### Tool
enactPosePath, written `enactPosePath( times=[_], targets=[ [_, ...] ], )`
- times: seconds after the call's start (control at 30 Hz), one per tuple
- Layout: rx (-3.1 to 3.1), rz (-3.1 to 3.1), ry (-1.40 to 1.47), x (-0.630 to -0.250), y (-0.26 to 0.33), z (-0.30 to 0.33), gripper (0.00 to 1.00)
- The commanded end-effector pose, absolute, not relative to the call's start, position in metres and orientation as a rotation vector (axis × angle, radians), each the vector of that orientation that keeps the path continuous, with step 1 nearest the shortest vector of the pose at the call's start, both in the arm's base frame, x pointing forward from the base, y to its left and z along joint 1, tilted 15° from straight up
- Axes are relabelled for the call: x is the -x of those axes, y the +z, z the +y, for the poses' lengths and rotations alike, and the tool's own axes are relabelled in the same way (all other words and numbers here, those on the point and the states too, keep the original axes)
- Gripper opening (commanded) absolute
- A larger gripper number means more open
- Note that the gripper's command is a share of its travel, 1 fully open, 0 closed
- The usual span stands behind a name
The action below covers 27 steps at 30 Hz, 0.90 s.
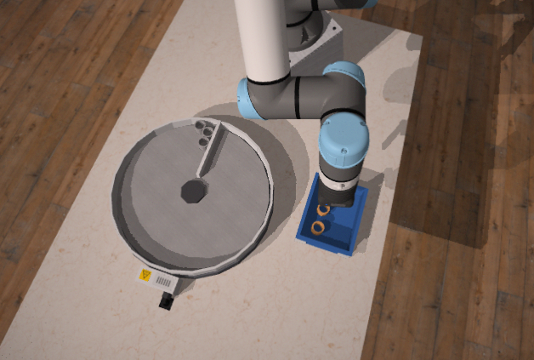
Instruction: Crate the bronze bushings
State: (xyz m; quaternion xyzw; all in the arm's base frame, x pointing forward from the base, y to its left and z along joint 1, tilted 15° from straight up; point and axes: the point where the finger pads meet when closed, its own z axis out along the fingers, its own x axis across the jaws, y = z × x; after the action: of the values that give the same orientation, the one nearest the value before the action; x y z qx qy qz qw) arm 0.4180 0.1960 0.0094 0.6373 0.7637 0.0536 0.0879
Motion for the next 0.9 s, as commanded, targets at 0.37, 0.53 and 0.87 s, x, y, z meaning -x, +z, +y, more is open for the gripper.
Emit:
enactPosePath(
  times=[0.37,0.53,0.87],
  targets=[
    [-1.896,2.273,0.162,-0.4183,0.0099,0.1962,1.00],
    [-1.896,2.273,0.162,-0.4183,0.0099,0.1962,1.00],
    [-1.896,2.273,0.162,-0.4183,0.0099,0.1962,1.00]
  ],
)
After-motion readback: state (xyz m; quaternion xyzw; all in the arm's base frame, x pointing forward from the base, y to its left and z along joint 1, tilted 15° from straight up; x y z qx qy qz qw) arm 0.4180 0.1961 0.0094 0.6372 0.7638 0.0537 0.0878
